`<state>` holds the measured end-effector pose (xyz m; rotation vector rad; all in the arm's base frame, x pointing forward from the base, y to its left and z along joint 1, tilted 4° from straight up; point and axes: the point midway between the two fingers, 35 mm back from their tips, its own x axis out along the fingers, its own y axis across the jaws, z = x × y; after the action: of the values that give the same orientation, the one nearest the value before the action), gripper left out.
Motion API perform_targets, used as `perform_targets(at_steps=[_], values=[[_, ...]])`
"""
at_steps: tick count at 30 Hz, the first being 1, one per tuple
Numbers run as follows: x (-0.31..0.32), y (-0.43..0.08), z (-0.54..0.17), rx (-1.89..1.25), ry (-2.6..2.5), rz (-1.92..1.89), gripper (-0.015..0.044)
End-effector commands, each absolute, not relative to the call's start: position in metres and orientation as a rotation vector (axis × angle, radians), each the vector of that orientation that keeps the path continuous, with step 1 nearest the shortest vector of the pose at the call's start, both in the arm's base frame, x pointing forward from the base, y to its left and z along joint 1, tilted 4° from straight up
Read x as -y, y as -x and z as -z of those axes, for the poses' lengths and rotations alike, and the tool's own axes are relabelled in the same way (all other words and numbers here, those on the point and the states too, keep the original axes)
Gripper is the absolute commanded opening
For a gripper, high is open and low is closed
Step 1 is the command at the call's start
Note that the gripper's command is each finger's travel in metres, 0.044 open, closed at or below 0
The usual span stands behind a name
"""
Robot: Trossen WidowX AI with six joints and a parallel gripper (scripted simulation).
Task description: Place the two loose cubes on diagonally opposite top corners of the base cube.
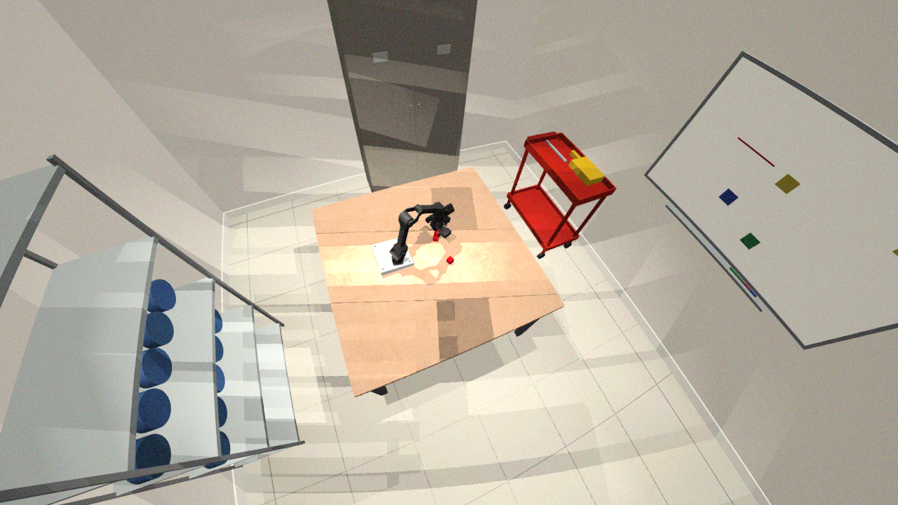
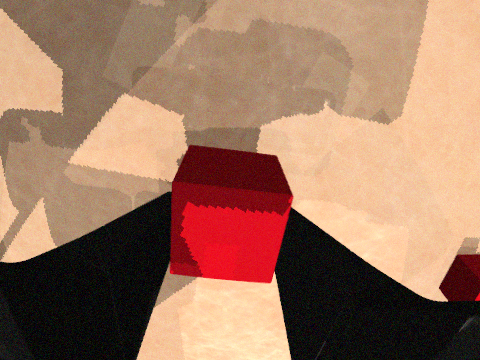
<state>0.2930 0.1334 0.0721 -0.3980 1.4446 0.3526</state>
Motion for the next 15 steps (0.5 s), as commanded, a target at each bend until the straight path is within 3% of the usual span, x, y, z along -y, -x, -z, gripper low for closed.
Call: perform_targets(at_steps=[1, 6, 10, 15], values=[[-0.133, -0.2933, -0.0717, -1.444, 0.399, -0.349, 0.0105], [-0.133, -0.2933, -0.0717, -1.444, 0.399, -0.349, 0.0105], [-0.133, -0.2933, -0.0717, -1.444, 0.399, -0.349, 0.0205], [-0.133, -0.2933, -0.0717, -1.444, 0.399, -0.349, 0.0205]])
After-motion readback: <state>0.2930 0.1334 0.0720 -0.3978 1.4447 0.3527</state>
